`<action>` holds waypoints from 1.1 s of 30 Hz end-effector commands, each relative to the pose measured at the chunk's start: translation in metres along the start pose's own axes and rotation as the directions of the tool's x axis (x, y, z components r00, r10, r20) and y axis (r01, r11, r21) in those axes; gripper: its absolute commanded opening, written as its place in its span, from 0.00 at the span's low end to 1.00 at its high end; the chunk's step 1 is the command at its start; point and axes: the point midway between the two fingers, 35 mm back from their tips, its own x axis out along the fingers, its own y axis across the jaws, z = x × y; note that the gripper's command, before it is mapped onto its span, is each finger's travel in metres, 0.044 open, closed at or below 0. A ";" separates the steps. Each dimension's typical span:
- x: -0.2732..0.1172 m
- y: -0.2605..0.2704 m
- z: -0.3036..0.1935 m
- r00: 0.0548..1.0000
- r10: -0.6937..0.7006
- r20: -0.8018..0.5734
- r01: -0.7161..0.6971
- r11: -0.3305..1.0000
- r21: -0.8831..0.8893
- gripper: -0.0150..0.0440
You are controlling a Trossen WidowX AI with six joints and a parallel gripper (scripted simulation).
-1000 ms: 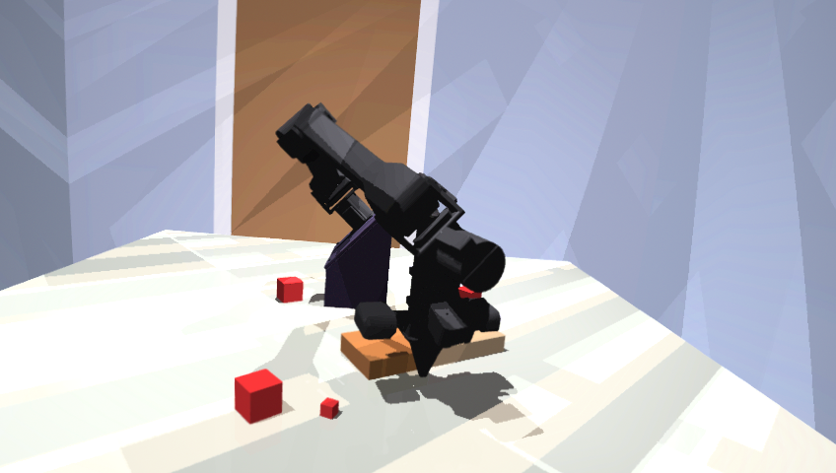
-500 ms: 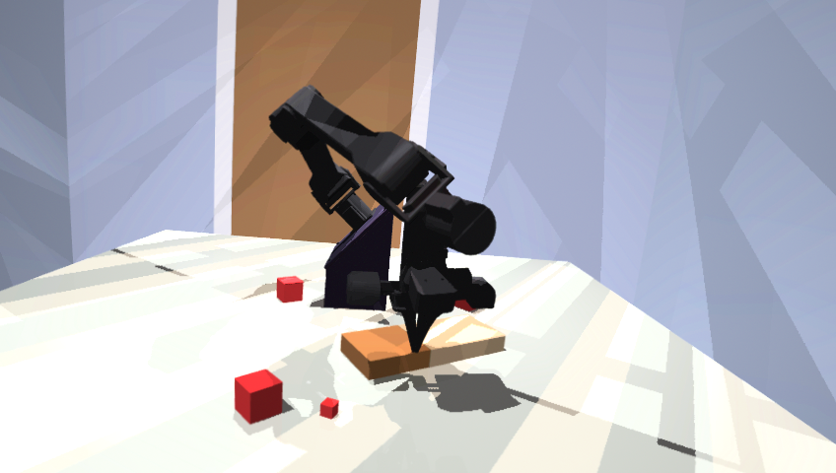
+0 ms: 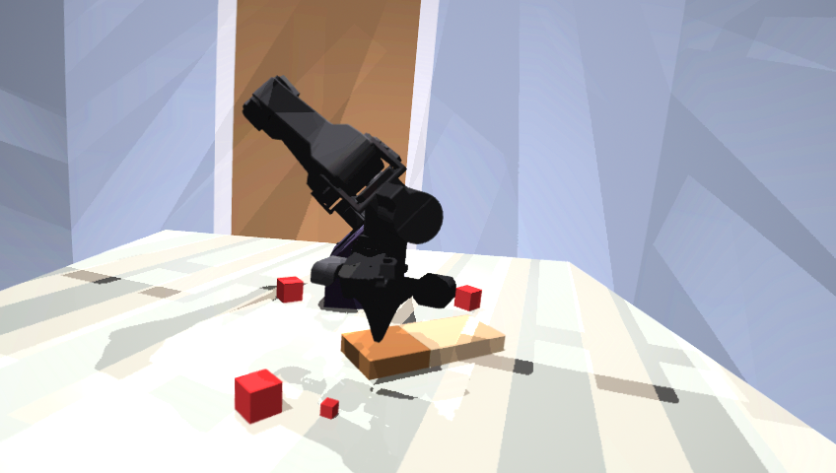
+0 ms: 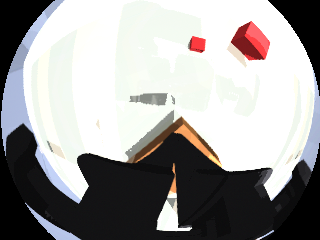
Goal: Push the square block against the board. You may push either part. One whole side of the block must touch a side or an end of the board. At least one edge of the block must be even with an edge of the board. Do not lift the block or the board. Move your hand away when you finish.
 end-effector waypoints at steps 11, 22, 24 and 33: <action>0.000 -0.048 -0.005 1.000 -0.007 0.002 0.006 0.893 0.451 0.25; 0.004 -0.066 -0.009 1.000 -0.009 0.000 0.007 0.793 0.609 0.25; 0.028 -0.066 -0.009 1.000 -0.009 0.000 0.007 0.793 0.609 0.25; 0.056 -0.066 -0.011 1.000 -0.011 0.001 0.008 0.793 0.609 0.25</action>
